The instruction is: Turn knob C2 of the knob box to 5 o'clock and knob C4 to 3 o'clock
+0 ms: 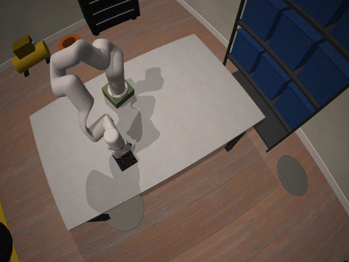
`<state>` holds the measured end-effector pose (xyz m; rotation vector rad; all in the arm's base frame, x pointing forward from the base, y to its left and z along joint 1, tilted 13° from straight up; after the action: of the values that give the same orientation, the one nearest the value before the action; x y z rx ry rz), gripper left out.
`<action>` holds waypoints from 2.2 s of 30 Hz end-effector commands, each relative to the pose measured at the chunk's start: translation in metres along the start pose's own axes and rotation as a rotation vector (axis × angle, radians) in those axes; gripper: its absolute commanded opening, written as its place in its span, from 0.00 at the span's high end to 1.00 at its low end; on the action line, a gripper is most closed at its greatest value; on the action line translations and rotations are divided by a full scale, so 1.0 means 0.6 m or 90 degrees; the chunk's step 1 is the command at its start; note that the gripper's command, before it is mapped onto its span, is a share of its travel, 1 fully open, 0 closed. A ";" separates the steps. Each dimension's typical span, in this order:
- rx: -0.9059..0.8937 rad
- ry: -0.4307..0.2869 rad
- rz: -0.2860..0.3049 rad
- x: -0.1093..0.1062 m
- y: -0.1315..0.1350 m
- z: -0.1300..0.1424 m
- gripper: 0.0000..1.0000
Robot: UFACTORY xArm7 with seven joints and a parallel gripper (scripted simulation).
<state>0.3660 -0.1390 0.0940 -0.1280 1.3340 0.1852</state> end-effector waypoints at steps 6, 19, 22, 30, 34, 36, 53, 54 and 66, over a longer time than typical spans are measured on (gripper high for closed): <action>0.000 -0.001 -0.001 -0.001 -0.001 0.001 0.81; 0.000 -0.001 -0.001 -0.001 -0.001 0.001 0.81; 0.000 -0.001 -0.001 -0.001 -0.001 0.001 0.81; 0.000 -0.001 -0.001 0.004 -0.001 0.001 0.81; 0.000 -0.001 -0.001 0.008 -0.001 0.001 0.81; 0.000 -0.001 -0.001 0.011 -0.001 0.001 0.81; 0.000 -0.001 -0.001 0.019 -0.001 0.001 0.81; 0.000 -0.001 -0.001 0.019 -0.001 0.001 0.81; 0.000 -0.001 -0.001 0.019 -0.001 0.001 0.81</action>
<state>0.3687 -0.1383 0.0824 -0.1281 1.3338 0.1852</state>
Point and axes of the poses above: the point where the finger pads meet when closed, its own x axis out along the fingers, its own y axis across the jaws, z = x × y, the point moved 5 cm from there along -x, back along the fingers, and after that the axes turned 5 degrees about -x, right-handed, at the moved point
